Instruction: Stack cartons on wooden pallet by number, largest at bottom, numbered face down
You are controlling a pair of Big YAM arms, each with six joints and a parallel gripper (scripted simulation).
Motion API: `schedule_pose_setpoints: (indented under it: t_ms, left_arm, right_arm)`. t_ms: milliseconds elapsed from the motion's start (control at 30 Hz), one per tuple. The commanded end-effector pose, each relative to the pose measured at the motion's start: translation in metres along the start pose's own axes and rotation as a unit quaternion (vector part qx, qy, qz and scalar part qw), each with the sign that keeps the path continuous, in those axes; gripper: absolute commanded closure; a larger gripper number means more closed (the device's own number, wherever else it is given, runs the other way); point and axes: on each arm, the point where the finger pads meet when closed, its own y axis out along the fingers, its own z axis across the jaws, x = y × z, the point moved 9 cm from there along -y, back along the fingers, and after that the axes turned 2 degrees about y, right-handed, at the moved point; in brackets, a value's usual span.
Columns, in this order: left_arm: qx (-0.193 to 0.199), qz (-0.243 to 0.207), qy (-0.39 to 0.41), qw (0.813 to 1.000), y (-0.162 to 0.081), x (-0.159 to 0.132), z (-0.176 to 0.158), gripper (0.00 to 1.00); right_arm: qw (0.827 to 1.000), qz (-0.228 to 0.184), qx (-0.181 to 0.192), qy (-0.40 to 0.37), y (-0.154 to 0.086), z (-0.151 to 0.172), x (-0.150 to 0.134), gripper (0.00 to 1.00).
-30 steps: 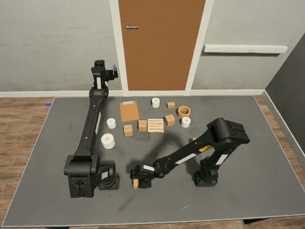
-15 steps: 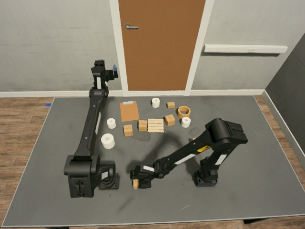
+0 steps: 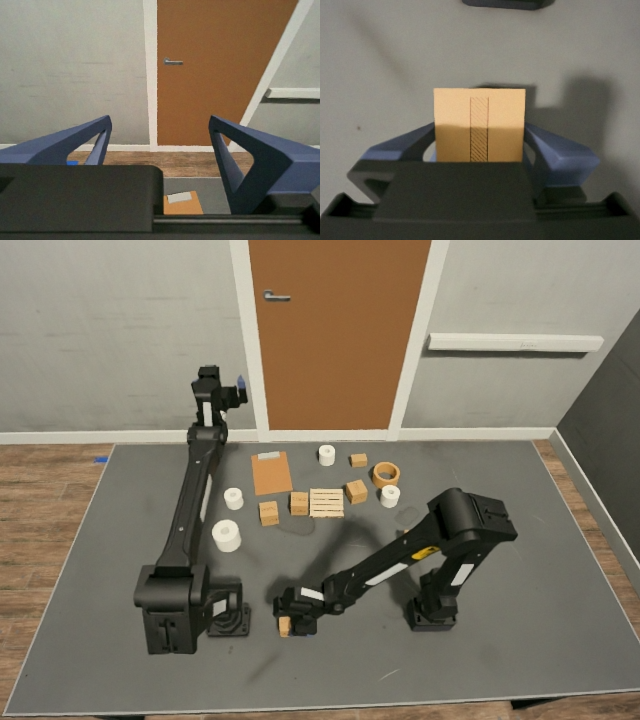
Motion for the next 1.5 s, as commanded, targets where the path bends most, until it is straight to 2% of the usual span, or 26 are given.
schedule_pose_setpoints:
  t_ms: [0,67,100,167,200,233,267,533,633,867,900,933,1033,1133,1233,1333,1467]
  left_arm:
    - [0.002,-0.030,0.007,1.000,-0.002,0.026,0.002,0.00]
    - [0.002,-0.030,0.007,1.000,-0.002,0.026,0.002,0.00]
    - [0.002,-0.030,0.007,1.000,-0.002,0.026,0.002,0.00]
    - [0.002,-0.030,0.007,1.000,-0.002,0.026,0.002,0.00]
    - [0.002,-0.030,0.007,1.000,-0.002,0.026,0.002,0.00]
    - [0.002,-0.030,0.007,1.000,-0.002,0.026,0.002,0.00]
    - [0.002,-0.030,0.007,1.000,-0.002,0.026,0.002,0.00]
    - [0.002,-0.030,0.007,1.000,-0.002,0.026,0.002,0.00]
    - [0.002,-0.030,0.007,1.000,-0.002,0.026,0.002,0.00]
    - [0.002,-0.030,0.007,1.000,-0.002,0.026,0.002,0.00]
    - [0.002,-0.030,0.007,1.000,-0.002,0.026,0.002,0.00]
    - [0.002,-0.030,0.007,1.000,-0.002,0.026,0.002,0.00]
    - [0.002,-0.030,0.007,1.000,-0.002,0.026,0.002,0.00]
    - [0.002,-0.030,0.007,1.000,-0.002,0.026,0.002,0.00]
    - [0.002,-0.030,0.007,1.000,-0.002,0.026,0.002,0.00]
    - [0.002,-0.030,0.007,1.000,-0.002,0.026,0.002,0.00]
    - [0.002,-0.030,0.007,1.000,-0.002,0.026,0.002,0.00]
  right_arm:
    - [1.000,-0.006,0.000,0.005,0.002,-0.002,-0.001,0.45]
    - [1.000,-0.006,0.000,0.005,0.002,-0.002,-0.001,0.45]
    - [1.000,-0.009,0.000,0.002,-0.001,0.000,0.004,0.34]
    - [1.000,-0.009,0.000,0.002,-0.001,0.000,0.004,0.34]
    - [1.000,-0.009,0.000,0.002,-0.001,0.000,0.004,0.29]
    - [1.000,-0.002,0.000,0.010,-0.003,-0.002,-0.006,0.18]
    - [1.000,-0.005,0.000,0.010,-0.006,-0.002,-0.005,0.16]
    - [1.000,0.013,-0.002,0.010,-0.011,-0.003,-0.021,0.16]
    - [1.000,0.005,-0.003,0.008,-0.015,-0.002,-0.013,0.16]
    - [1.000,0.011,-0.002,0.009,-0.025,-0.002,-0.020,0.16]
    - [1.000,0.007,-0.002,0.008,-0.027,-0.002,-0.016,0.05]
    - [1.000,0.009,-0.002,0.007,-0.029,-0.002,-0.018,0.00]
    - [1.000,0.014,-0.003,0.005,-0.042,-0.003,-0.024,0.00]
    - [1.000,0.014,-0.003,0.007,-0.067,-0.004,-0.024,0.00]
    - [1.000,-0.008,-0.002,0.003,-0.091,-0.002,-0.003,0.00]
    - [1.000,-0.011,-0.001,0.004,-0.096,-0.002,0.002,0.00]
    - [1.000,-0.009,0.000,0.005,-0.087,-0.002,0.008,0.00]
